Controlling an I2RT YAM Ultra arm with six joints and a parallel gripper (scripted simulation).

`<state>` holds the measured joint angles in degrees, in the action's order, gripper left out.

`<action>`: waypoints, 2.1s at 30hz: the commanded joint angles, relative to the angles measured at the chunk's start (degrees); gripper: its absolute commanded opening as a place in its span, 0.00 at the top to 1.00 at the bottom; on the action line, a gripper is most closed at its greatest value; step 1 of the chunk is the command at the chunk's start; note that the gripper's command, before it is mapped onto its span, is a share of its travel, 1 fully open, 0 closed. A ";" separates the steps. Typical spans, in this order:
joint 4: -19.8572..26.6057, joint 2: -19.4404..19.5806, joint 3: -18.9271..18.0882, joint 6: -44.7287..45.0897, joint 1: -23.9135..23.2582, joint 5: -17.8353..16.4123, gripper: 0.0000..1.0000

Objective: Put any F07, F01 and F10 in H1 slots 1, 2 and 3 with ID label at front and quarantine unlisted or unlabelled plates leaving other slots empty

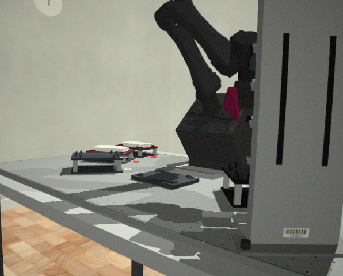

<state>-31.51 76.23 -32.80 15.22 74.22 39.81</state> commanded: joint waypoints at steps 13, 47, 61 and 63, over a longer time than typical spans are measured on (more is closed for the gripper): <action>-1.97 -3.48 5.00 -0.59 2.59 1.89 0.00; -4.58 -5.15 9.54 -0.94 3.80 3.08 1.00; -4.30 -4.66 8.68 -0.83 3.43 2.72 1.00; -4.20 -4.50 8.40 -0.80 3.31 2.60 1.00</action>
<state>-35.59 71.85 -23.86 14.37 77.43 42.76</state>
